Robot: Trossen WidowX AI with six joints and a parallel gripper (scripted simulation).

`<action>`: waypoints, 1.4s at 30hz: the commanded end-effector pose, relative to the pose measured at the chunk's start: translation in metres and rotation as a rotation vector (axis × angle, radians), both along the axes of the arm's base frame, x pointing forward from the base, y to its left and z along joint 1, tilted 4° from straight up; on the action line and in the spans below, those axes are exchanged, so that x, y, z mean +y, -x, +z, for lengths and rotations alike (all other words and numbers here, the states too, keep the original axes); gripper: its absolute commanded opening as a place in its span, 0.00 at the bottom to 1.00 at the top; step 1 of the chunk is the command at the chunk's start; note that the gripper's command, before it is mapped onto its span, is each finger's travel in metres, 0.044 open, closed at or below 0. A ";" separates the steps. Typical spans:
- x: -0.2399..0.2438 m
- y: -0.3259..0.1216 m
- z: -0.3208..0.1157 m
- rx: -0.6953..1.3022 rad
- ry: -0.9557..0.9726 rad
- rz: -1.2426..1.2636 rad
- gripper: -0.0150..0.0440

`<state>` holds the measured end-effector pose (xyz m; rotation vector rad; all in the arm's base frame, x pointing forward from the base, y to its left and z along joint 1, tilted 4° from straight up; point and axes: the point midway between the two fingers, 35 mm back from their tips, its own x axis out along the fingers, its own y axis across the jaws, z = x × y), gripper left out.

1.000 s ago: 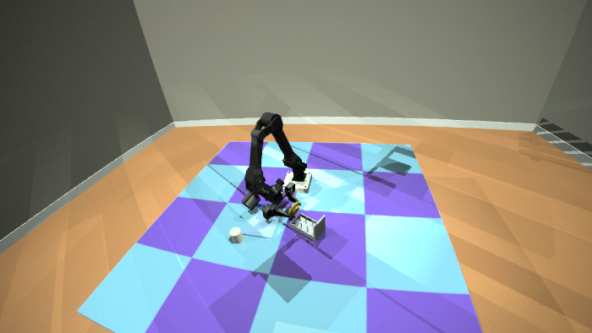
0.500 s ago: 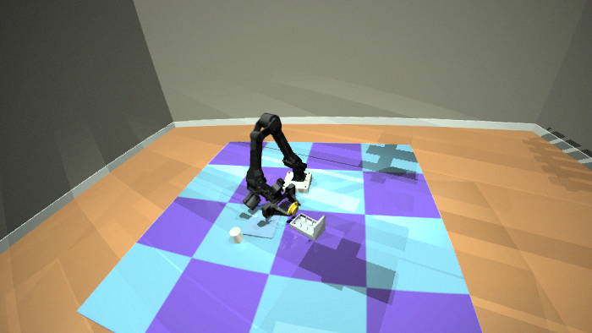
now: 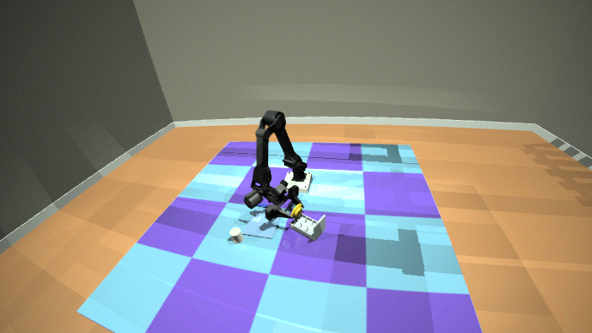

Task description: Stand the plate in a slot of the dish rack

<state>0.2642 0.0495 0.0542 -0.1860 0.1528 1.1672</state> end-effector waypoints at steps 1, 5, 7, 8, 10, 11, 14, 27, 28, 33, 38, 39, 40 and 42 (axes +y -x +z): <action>0.004 -0.001 0.002 -0.004 -0.002 0.000 0.25; 0.007 -0.003 0.002 -0.003 -0.001 0.000 0.25; 0.009 -0.004 0.002 -0.002 -0.001 0.001 0.25; 0.010 -0.004 0.002 -0.001 -0.001 0.001 0.25; 0.013 -0.005 0.002 -0.001 -0.001 0.001 0.25; 0.014 -0.006 0.002 -0.001 -0.002 0.001 0.25; 0.018 -0.007 0.002 0.001 -0.003 0.001 0.25; 0.018 -0.009 -0.018 0.009 -0.004 0.002 0.25; 0.018 -0.009 -0.017 0.010 -0.004 0.002 0.25; 0.018 -0.009 -0.017 0.010 -0.004 0.002 0.25; 0.018 -0.009 -0.017 0.009 -0.004 0.002 0.30; 0.018 -0.009 -0.017 0.009 -0.004 0.002 0.34; 0.018 -0.009 -0.017 0.009 -0.004 0.002 0.39; 0.018 -0.009 -0.017 0.009 -0.004 0.002 0.48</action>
